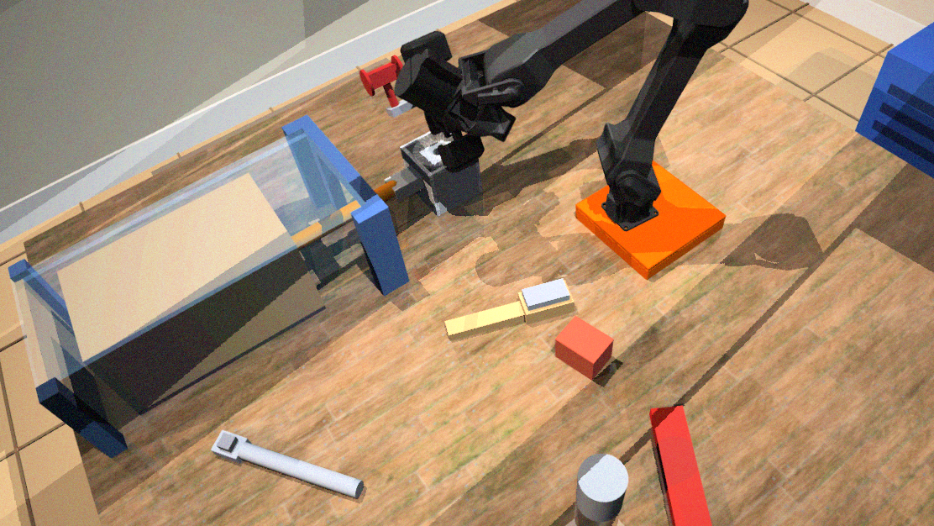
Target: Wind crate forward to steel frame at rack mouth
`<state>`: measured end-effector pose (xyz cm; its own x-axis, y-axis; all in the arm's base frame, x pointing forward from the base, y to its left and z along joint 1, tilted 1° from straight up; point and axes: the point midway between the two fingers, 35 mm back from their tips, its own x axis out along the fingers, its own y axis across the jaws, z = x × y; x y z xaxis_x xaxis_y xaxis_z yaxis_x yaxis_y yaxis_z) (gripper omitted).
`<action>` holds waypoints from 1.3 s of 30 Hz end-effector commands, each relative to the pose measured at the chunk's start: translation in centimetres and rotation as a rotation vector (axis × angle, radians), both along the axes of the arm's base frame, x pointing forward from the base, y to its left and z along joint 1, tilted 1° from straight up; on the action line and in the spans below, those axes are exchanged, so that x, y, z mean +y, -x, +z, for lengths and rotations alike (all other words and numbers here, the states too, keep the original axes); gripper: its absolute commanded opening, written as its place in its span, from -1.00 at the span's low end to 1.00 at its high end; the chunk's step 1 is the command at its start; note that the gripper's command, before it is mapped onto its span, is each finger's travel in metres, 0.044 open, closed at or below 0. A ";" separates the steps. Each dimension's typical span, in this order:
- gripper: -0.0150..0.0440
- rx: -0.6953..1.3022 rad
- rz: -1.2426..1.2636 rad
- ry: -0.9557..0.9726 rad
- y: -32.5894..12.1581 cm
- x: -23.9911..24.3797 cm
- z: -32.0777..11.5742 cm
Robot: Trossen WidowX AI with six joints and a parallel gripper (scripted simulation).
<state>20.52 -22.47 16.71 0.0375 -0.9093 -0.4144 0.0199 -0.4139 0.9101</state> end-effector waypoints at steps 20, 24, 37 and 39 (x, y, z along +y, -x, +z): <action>-0.49 -0.025 -0.012 0.389 0.1 0.0 0.5; -0.49 -0.026 -0.014 0.419 0.3 0.0 0.5; -0.49 -0.024 -0.004 0.396 -1.7 0.8 -0.1; -0.49 -0.024 -0.004 0.396 -2.6 1.2 -0.2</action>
